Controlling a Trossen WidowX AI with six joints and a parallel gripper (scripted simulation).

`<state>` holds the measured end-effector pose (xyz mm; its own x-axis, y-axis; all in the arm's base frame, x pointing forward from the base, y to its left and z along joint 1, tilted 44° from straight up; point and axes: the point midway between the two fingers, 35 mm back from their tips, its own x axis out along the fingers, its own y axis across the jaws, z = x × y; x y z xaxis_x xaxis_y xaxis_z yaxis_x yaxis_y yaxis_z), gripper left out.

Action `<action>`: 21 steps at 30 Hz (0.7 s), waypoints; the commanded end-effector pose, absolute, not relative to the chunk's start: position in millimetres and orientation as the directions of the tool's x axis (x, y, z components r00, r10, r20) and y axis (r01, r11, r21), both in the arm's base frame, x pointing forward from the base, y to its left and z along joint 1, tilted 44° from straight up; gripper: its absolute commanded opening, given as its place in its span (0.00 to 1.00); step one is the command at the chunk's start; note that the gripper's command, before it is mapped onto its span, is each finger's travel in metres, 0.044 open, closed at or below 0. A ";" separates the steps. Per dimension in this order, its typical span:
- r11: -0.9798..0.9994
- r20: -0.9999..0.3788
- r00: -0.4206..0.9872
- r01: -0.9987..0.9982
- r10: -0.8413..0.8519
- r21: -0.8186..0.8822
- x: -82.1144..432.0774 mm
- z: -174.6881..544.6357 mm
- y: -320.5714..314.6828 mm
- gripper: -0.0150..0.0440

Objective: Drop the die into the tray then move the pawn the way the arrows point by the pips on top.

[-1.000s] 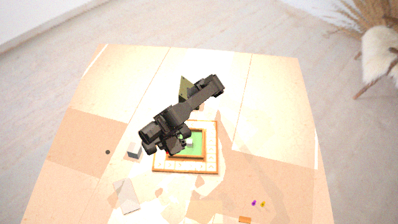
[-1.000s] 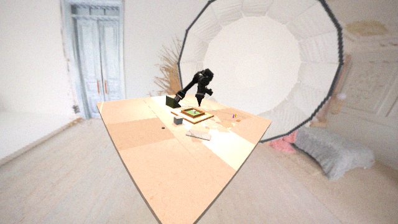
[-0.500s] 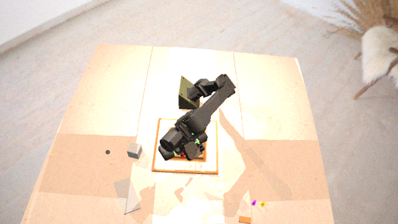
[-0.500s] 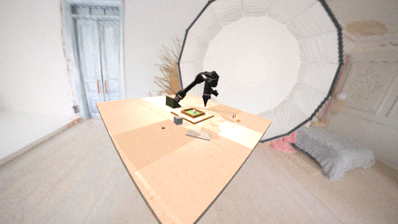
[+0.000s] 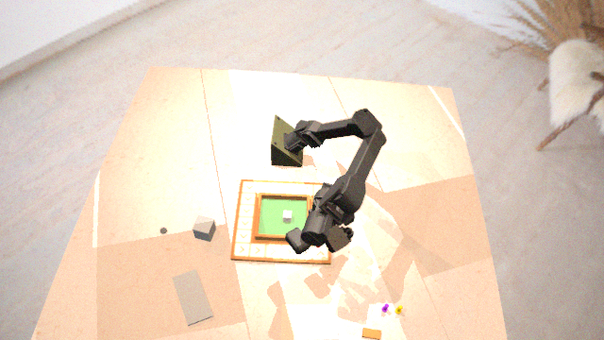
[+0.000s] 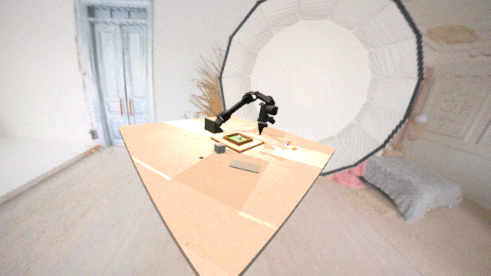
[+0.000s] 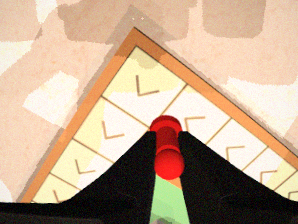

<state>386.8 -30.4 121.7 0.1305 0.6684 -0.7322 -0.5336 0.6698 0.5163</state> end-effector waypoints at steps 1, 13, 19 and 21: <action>0.666 -0.726 0.125 -0.526 0.676 0.529 383.2 124.1 -16.5 0.25; 0.665 -0.725 0.126 -0.527 0.677 0.530 387.5 99.7 6.7 0.25; 0.665 -0.725 0.126 -0.527 0.677 0.530 387.7 98.6 7.8 0.25; 0.665 -0.725 0.126 -0.527 0.677 0.530 387.9 97.3 9.0 0.25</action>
<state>388.8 5.3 101.0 0.1300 0.6734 -0.7277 -0.5333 0.6662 0.5213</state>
